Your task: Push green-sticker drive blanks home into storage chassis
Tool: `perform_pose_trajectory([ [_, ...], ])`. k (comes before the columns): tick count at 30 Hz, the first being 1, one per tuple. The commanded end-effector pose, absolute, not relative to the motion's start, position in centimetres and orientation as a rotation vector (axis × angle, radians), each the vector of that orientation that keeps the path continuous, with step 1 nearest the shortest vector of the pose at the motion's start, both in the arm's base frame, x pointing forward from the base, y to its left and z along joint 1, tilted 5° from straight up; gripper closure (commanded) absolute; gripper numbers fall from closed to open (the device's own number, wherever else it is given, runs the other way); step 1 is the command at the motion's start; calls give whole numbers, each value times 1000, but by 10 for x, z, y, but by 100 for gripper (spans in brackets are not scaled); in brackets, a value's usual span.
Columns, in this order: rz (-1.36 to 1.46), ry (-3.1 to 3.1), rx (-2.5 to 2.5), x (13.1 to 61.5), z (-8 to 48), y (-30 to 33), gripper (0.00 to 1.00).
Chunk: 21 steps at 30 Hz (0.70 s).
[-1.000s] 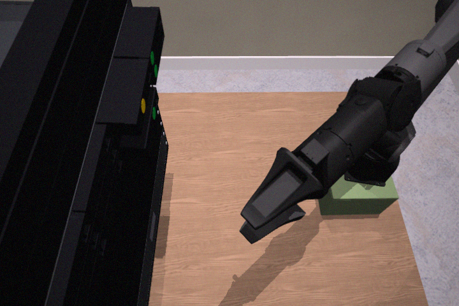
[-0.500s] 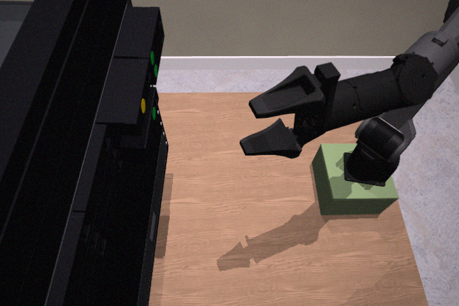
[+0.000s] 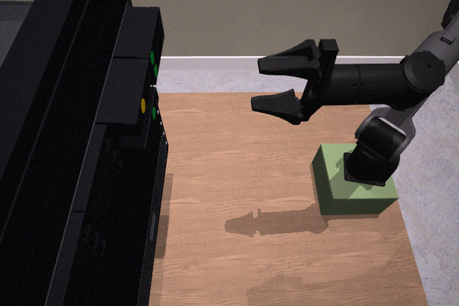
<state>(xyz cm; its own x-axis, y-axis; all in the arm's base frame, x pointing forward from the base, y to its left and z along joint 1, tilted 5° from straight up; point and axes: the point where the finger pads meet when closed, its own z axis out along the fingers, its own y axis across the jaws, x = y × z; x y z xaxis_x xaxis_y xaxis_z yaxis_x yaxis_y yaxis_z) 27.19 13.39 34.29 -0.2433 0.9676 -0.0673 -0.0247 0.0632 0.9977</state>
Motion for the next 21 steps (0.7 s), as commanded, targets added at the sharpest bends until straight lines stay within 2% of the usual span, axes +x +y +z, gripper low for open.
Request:
perform_pose_trajectory([
  [1, 1342, 1404, 1023, 271, 342, 133, 0],
  [21, 1250, 1365, 1087, 268, 329, 102, 0],
])
